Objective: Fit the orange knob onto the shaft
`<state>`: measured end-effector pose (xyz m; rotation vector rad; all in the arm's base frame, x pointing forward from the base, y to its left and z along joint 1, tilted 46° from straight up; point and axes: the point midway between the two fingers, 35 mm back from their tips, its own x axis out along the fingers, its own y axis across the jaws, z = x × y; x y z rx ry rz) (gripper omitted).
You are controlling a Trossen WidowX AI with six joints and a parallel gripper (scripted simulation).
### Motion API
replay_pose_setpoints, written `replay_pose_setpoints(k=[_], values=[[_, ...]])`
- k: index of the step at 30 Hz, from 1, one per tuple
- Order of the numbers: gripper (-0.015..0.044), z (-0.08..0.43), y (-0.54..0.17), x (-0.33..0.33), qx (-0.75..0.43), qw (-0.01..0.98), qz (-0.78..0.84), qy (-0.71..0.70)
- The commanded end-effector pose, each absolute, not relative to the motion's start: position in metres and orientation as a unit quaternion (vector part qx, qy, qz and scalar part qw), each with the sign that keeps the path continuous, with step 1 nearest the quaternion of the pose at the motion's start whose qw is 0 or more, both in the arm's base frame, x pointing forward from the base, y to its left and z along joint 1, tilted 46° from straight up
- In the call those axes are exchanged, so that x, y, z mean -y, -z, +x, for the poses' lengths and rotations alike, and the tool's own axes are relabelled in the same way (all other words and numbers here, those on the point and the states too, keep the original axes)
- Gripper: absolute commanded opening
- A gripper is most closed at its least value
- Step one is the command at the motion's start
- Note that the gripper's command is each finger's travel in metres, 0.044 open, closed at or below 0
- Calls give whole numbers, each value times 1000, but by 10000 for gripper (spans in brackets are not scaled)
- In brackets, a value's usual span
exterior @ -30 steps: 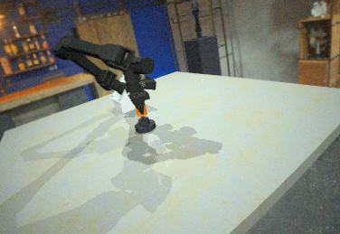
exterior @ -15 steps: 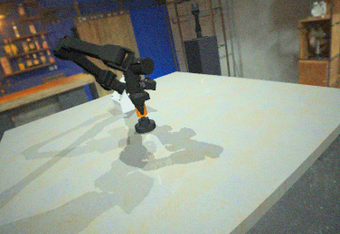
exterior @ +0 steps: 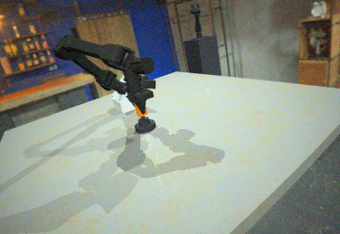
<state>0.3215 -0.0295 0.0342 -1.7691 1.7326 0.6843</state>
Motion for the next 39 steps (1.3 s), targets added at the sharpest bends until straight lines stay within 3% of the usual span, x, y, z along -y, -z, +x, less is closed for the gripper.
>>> replay_pose_setpoints(k=[1, 19, 26, 39], values=[[0, 322, -33, 30, -644, 276, -664, -262], [0, 322, -35, 28, -644, 276, -664, -262], [0, 322, -35, 29, -615, 209, -688, -324], [0, 322, -32, 31, -613, 205, -689, -327]])
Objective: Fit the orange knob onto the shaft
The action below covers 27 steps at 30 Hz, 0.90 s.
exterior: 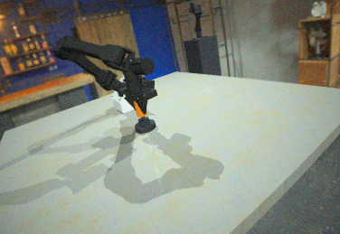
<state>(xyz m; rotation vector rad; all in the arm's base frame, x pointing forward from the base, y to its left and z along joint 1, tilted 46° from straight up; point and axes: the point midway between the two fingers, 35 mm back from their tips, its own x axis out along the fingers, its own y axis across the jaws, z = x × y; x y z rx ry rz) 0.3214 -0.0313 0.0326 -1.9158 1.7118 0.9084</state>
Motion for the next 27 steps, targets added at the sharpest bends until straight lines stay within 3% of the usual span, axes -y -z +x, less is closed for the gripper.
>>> replay_pose_setpoints(k=[1, 27], values=[[0, 322, -32, 31, -613, 205, -689, -327], [0, 322, -32, 31, -575, 132, -707, -390]])
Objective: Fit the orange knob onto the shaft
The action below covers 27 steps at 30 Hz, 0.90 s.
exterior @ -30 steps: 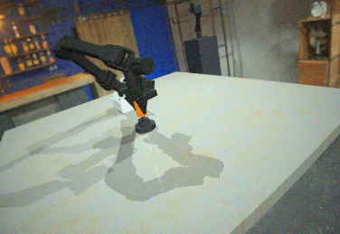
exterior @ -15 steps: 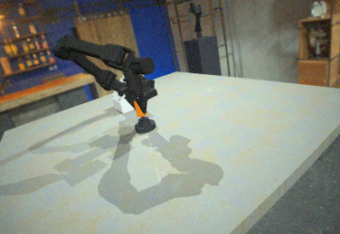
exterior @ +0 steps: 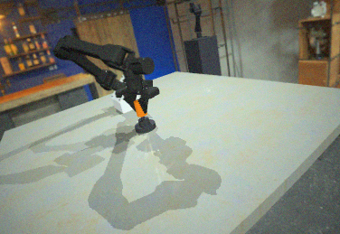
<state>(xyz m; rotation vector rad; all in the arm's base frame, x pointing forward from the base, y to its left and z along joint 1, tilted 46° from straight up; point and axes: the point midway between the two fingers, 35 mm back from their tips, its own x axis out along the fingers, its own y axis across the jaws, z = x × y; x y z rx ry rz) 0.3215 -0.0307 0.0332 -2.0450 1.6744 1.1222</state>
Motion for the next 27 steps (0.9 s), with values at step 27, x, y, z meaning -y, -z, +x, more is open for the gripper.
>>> replay_pose_setpoints(k=[27], values=[[0, 322, -33, 29, -531, 57, -717, -448]])
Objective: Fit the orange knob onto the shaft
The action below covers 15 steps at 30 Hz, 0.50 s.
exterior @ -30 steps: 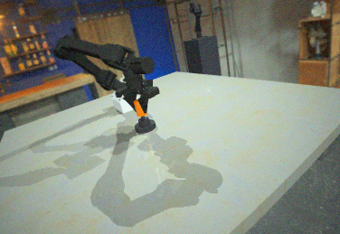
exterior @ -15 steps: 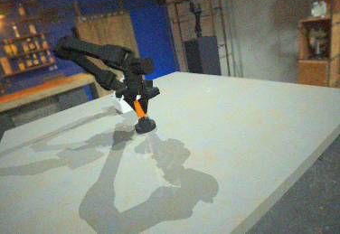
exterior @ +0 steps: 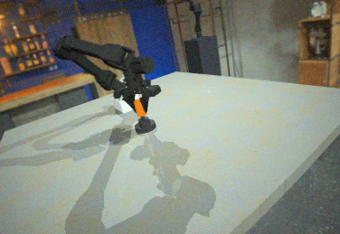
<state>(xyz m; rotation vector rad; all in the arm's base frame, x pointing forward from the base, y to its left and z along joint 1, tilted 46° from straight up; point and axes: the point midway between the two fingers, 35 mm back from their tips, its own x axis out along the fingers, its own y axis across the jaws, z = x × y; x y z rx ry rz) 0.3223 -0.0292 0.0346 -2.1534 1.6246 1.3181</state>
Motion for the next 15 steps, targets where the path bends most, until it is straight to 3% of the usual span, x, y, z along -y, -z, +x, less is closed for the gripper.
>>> replay_pose_setpoints(k=[1, 15], values=[[0, 322, -33, 30, -531, 57, -717, -448], [0, 322, -32, 31, -531, 57, -717, -448]])
